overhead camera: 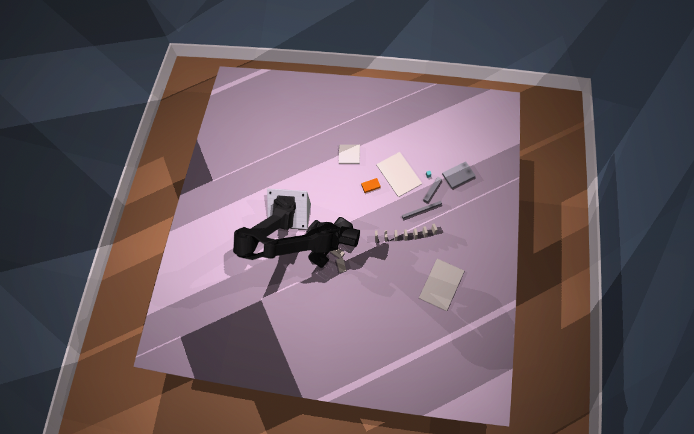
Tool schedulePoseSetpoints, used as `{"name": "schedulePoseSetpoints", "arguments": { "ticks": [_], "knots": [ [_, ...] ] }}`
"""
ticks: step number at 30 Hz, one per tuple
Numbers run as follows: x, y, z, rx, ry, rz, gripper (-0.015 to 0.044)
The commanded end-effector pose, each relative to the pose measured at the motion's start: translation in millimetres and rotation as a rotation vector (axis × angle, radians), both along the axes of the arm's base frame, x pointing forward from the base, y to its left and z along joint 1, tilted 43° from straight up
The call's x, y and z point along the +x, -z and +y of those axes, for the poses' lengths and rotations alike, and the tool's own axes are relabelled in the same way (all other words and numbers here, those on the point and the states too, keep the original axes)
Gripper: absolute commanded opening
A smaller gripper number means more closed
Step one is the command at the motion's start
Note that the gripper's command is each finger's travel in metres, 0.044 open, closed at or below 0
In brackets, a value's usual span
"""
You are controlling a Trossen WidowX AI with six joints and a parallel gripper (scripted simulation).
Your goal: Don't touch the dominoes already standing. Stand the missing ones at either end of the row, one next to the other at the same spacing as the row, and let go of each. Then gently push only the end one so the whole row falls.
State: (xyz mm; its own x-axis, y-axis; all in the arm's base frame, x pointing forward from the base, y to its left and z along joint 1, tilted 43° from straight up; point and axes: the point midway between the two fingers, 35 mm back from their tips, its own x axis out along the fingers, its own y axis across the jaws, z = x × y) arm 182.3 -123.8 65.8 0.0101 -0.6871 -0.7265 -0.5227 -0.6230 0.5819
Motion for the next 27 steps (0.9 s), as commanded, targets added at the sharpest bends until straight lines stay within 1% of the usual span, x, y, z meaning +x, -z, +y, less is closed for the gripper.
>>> {"name": "schedulePoseSetpoints", "arguments": {
  "ticks": [1, 5, 17, 18, 27],
  "knots": [
    [-1.2, 3.7, -2.5, 0.0, -0.003, 0.007, 0.044],
    [-1.2, 3.7, -2.5, 0.0, -0.003, 0.007, 0.044],
    [-1.2, 3.7, -2.5, 0.0, -0.003, 0.007, 0.0125],
    [-1.2, 3.7, -2.5, 0.0, -0.003, 0.007, 0.0107],
    [-1.2, 3.7, -2.5, 0.0, -0.003, 0.007, 0.0107]
  ]
}}
